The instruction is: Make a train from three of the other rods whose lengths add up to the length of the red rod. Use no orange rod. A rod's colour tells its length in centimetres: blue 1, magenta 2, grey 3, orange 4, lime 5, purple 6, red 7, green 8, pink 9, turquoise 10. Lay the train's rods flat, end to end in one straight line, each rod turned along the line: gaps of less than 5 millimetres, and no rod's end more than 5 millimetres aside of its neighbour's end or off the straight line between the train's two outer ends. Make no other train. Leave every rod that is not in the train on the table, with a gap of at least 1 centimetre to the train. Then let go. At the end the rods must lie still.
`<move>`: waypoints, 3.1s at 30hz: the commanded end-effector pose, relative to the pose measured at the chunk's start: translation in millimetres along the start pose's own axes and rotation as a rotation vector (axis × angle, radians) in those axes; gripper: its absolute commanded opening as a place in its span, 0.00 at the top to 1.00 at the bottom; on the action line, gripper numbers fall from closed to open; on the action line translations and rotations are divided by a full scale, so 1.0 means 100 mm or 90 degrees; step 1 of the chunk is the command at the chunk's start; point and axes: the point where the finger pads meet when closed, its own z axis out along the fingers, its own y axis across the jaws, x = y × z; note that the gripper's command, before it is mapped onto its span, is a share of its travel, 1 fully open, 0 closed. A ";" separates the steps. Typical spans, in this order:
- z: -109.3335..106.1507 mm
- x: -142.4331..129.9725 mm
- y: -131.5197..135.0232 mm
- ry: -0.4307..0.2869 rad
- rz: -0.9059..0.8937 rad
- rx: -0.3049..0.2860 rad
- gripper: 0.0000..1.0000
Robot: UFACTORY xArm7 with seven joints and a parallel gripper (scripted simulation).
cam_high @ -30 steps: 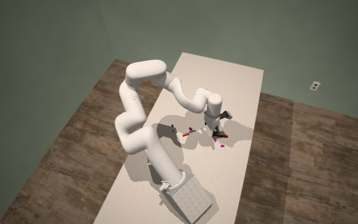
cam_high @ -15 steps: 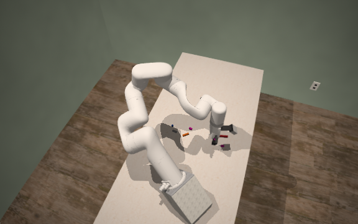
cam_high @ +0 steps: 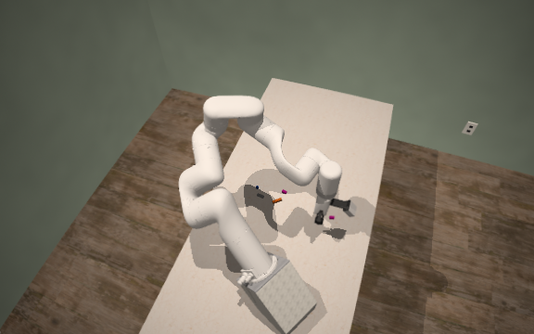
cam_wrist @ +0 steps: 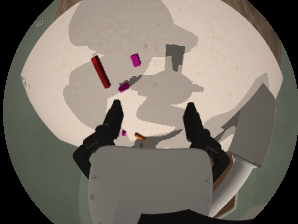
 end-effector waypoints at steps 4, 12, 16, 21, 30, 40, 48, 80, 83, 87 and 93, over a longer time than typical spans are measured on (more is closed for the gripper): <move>-0.01 0.02 0.00 0.001 0.005 0.001 0.00; -0.01 0.02 0.00 0.001 0.005 0.001 0.00; -0.01 0.02 0.00 0.001 0.005 0.001 0.00; -0.01 0.02 0.00 0.001 0.005 0.001 0.00; -0.01 0.02 0.00 0.001 0.005 0.001 0.00; -0.01 0.02 0.00 0.001 0.005 0.001 0.00; -0.01 0.02 0.00 0.001 0.005 0.001 0.00; -0.01 0.02 0.00 0.001 0.005 0.001 0.00; -0.01 0.02 0.00 0.001 0.005 0.001 0.00; -0.01 0.01 0.00 0.001 0.006 0.001 0.00; -0.01 -0.01 -0.06 0.002 0.041 0.001 0.00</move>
